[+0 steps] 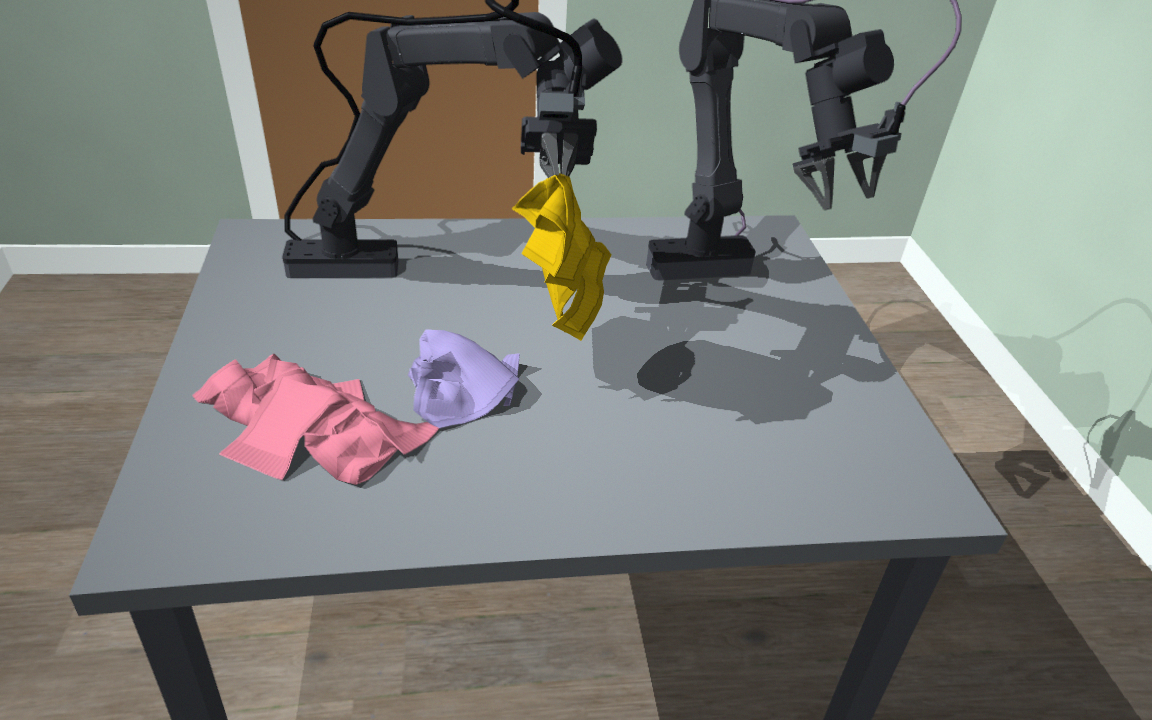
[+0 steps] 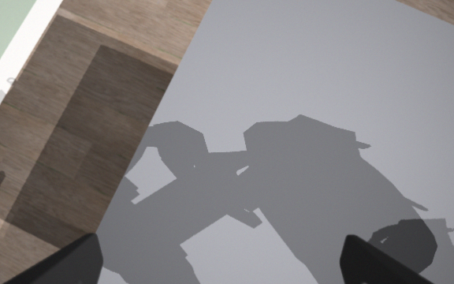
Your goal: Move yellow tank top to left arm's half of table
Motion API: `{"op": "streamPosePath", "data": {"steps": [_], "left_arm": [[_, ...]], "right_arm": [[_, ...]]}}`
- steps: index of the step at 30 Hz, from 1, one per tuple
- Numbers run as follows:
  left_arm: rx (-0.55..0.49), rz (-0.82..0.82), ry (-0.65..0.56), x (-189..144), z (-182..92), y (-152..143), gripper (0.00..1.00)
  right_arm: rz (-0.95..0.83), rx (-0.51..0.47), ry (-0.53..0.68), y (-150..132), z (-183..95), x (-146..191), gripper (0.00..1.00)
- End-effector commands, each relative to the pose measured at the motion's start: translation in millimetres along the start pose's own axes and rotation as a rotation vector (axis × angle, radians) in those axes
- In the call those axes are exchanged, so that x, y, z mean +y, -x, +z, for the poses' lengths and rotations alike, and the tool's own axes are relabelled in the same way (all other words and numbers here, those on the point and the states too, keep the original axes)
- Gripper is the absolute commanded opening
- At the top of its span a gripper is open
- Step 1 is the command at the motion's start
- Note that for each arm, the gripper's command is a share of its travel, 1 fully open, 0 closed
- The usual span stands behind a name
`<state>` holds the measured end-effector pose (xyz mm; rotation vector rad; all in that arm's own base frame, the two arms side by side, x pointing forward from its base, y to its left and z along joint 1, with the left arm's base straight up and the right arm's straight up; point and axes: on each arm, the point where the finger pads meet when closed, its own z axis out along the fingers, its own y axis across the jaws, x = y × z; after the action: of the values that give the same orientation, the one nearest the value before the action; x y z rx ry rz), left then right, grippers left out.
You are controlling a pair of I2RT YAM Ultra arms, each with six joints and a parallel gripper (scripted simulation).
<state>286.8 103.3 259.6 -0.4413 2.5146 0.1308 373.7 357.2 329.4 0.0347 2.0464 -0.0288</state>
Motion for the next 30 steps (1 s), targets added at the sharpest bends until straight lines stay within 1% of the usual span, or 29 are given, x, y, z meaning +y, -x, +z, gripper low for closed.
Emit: {"op": "streamPosePath", "data": {"steps": [1, 9, 13, 16, 21, 22, 24, 25, 26, 29, 30], "left_arm": [[-0.078, 0.011, -0.002, -1.6, -20.0, 16.7, 0.92], [-0.078, 0.011, -0.002, -1.6, -20.0, 16.7, 0.92], [-0.078, 0.011, -0.002, -1.6, -20.0, 16.7, 0.92], [-0.078, 0.011, -0.002, -1.6, -20.0, 16.7, 0.92], [-0.078, 0.011, -0.002, -1.6, -20.0, 16.7, 0.92], [-0.078, 0.011, -0.002, -1.6, -20.0, 16.7, 0.92], [-0.078, 0.011, -0.002, -1.6, -20.0, 16.7, 0.92], [-0.078, 0.011, -0.002, -1.6, -20.0, 16.7, 0.92], [-0.078, 0.011, -0.002, -1.6, -20.0, 16.7, 0.92], [-0.078, 0.011, -0.002, -1.6, -20.0, 16.7, 0.92], [-0.078, 0.011, -0.002, -1.6, -20.0, 16.7, 0.92]], "right_arm": [[-0.033, 0.003, 0.037, -4.3, -9.3, 21.0, 0.0], [-0.08, 0.004, 0.091, -17.5, -22.0, 51.4, 0.0], [-0.08, -0.002, 0.087, -16.5, -21.1, 52.9, 0.0], [-0.098, -0.001, 0.118, -23.0, -29.9, 66.3, 0.0], [-0.082, -0.001, 0.123, -24.1, -31.2, 69.5, 0.0], [-0.085, 0.009, 0.147, -28.3, -35.2, 76.0, 0.0], [-0.084, 0.0, 0.135, -26.4, -34.4, 73.9, 0.0], [-0.059, -0.011, 0.139, -14.1, -38.4, 66.8, 0.0], [-0.06, -0.009, 0.132, -14.8, -34.5, 65.7, 0.0], [-0.06, -0.009, 0.132, -15.0, -34.7, 65.9, 0.0], [-0.034, -0.025, 0.141, -1.0, -42.3, 58.2, 0.0]]}}
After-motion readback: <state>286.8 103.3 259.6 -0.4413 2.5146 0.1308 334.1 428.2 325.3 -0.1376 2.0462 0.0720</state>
